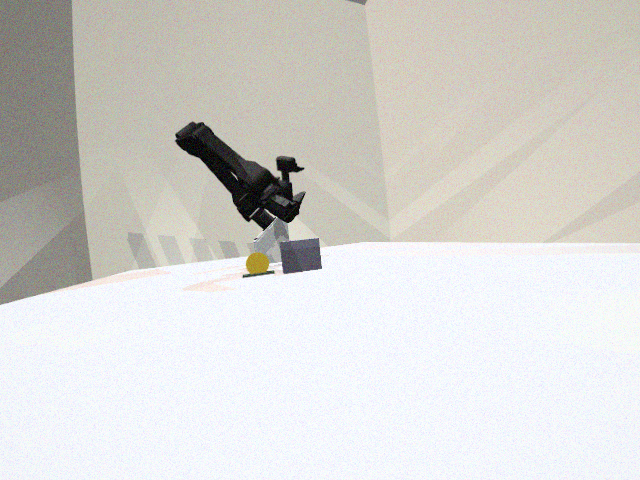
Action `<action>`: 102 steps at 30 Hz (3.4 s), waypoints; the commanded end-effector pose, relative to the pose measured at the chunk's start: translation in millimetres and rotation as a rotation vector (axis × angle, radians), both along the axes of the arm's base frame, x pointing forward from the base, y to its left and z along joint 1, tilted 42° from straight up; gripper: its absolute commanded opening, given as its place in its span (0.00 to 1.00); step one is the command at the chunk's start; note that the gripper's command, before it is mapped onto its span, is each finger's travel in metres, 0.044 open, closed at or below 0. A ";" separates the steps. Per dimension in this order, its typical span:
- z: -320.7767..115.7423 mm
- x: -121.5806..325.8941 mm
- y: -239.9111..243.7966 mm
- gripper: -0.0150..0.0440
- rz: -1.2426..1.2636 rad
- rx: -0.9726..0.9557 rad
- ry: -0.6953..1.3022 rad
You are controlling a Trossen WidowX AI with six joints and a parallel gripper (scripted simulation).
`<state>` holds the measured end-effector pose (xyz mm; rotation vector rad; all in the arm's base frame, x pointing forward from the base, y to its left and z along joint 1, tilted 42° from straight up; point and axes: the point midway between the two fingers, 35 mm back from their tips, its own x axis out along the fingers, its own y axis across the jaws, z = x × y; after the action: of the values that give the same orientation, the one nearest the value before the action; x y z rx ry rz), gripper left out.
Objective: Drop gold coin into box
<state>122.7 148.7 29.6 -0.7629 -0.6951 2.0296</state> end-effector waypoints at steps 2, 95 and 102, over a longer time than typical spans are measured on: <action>-2.1 -0.5 -1.9 0.84 0.042 0.016 -0.069; 7.2 164.6 -216.2 0.53 2.079 3.271 0.334; -3.2 162.8 -225.7 0.53 2.078 3.271 0.335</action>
<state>286.7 -73.7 30.4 -1.6992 1.7240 0.7409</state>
